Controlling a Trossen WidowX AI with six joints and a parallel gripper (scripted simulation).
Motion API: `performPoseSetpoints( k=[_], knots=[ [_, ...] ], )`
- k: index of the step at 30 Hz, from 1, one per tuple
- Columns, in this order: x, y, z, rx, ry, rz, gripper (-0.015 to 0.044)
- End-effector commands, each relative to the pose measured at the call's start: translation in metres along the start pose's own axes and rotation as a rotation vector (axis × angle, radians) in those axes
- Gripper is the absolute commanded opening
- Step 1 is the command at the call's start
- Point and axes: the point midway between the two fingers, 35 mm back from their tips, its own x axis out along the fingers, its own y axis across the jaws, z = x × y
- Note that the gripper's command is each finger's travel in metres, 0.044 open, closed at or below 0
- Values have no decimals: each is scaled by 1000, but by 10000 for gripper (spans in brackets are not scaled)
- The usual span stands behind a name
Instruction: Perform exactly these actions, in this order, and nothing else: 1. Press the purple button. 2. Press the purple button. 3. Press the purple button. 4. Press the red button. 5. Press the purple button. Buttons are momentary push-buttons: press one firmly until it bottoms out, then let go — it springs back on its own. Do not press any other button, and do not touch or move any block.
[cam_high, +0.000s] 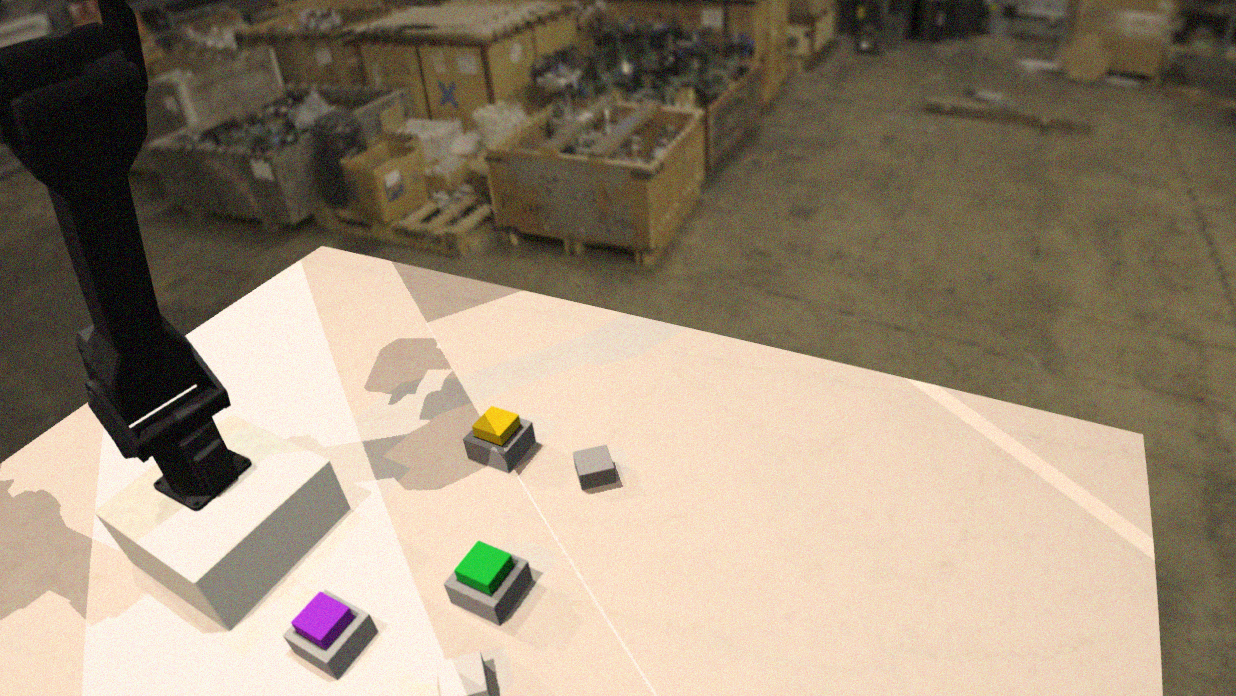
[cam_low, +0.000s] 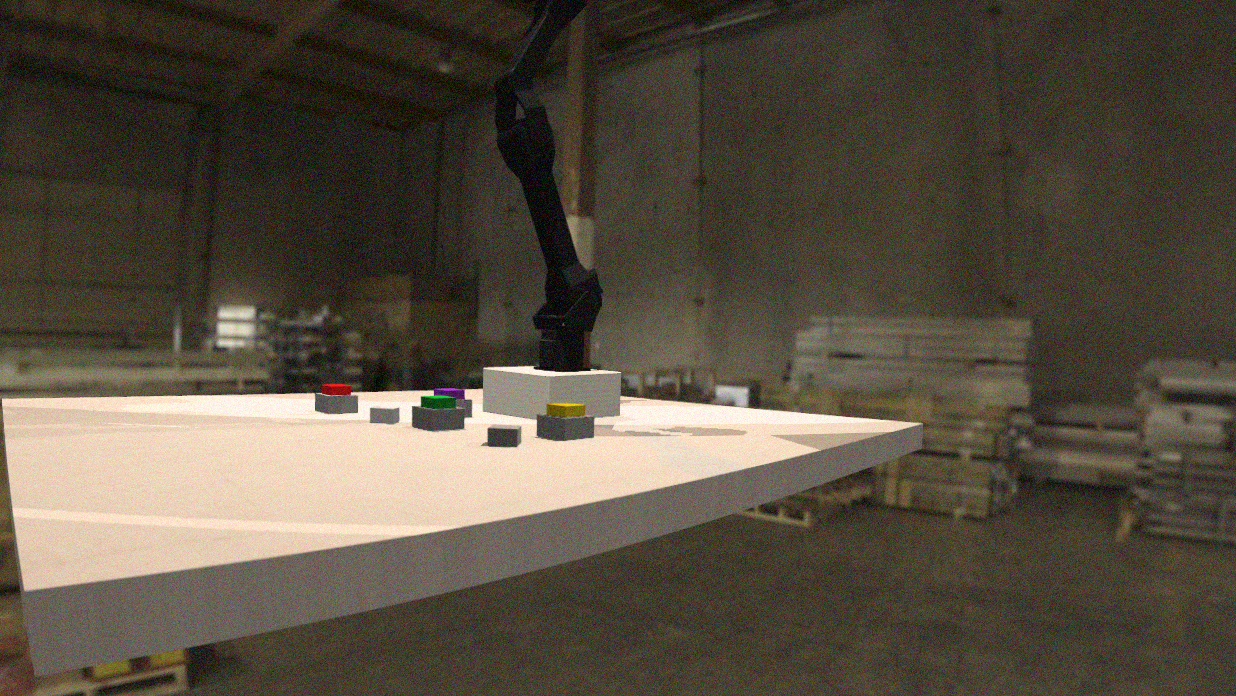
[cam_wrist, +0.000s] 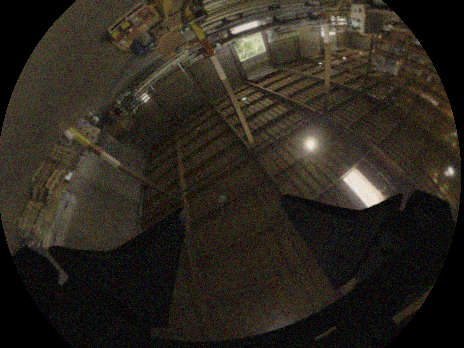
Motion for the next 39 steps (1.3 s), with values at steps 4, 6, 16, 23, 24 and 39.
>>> performPoseSetpoints(
  k=[4, 6, 16, 23, 24, 39],
  knots=[
    [-3, 37, -26, 52, 124, 116, 400],
    [-13, 66, -48, 90, 235, 201, 400],
    [-143, 157, -147, 200, 899, 507, 400],
    [-286, 153, -174, 191, 1440, 573, 400],
    [-308, 148, -173, 183, 1519, 571, 400],
    [-551, 0, -4, -103, 2669, 95, 400]
  ],
)
